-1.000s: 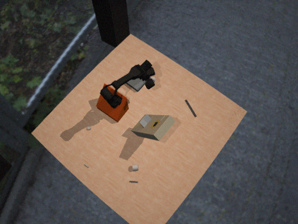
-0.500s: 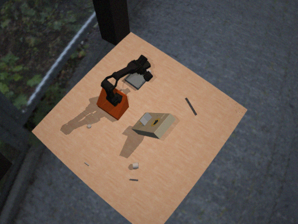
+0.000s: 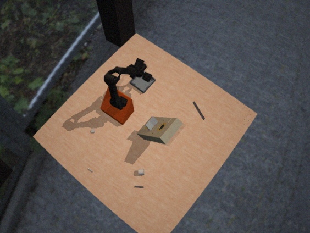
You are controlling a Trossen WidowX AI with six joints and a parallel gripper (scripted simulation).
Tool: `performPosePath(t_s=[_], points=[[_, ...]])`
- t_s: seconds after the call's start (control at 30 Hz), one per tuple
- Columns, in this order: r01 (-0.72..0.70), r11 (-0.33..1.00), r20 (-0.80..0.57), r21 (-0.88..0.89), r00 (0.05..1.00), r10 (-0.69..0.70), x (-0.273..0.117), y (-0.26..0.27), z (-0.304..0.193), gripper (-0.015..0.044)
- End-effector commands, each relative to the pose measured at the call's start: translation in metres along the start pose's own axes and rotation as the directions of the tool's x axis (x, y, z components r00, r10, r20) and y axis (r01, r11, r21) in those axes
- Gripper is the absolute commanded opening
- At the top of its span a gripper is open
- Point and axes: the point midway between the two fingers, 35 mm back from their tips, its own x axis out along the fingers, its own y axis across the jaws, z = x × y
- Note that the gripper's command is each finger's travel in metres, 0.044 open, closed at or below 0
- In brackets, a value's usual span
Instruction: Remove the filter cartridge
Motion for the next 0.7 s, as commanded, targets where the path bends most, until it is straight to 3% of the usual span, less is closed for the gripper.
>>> performPosePath(t_s=[0.0,0.67], points=[[-0.029,0.998,-0.010,-0.048,1.000,0.028,0.010,0.010,-0.011,0.0000],[-0.030,0.998,-0.011,-0.048,1.000,0.029,0.064,0.011,-0.042,0.0000]])
